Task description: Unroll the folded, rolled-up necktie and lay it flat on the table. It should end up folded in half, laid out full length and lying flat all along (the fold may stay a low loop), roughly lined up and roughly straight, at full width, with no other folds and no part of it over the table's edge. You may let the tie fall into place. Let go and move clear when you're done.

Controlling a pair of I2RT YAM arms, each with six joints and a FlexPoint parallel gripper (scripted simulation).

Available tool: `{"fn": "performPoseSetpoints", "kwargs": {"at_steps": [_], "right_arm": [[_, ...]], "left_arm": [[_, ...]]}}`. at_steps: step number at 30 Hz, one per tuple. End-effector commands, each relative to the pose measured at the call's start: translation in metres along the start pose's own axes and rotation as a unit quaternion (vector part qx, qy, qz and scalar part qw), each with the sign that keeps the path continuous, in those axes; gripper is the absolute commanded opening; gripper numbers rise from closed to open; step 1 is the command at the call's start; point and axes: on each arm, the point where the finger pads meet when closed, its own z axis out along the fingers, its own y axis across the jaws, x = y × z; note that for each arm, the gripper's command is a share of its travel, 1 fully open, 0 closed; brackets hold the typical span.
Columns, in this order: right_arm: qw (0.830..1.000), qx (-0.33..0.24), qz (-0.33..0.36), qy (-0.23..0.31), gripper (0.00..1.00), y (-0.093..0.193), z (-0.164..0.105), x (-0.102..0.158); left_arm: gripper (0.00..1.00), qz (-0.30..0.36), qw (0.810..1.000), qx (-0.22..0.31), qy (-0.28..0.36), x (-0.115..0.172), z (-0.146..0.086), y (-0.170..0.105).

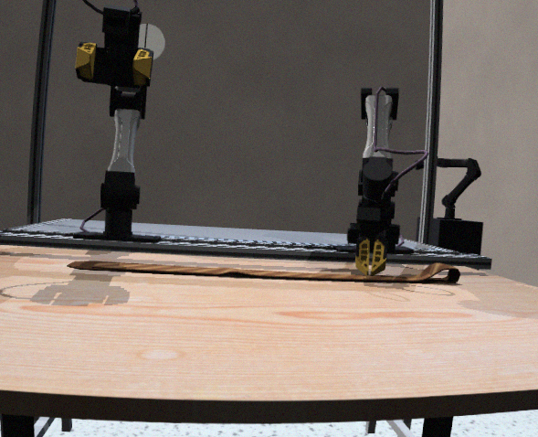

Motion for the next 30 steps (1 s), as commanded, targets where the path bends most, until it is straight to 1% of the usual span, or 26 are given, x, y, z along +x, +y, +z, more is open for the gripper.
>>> {"fn": "performPoseSetpoints", "kwargs": {"at_steps": [1,14,16,30], "right_arm": [[1.000,-0.004,-0.010,0.028,0.68,0.007,-0.002,0.022],[0.991,-0.065,-0.037,0.114,0.55,0.058,0.006,0.096],[0.991,-0.065,-0.037,0.114,0.55,0.058,0.006,0.096],[0.967,-0.130,-0.066,0.207,0.40,0.114,0.014,0.176]], "left_arm": [[0.07,-0.002,1.000,-0.001,0.012,0.010,0.001,0.001],[0.07,-0.002,1.000,-0.001,0.012,0.010,0.001,0.001],[0.07,-0.002,1.000,-0.001,0.012,0.010,0.001,0.001],[0.07,-0.002,1.000,-0.001,0.012,0.010,0.001,0.001]]}}
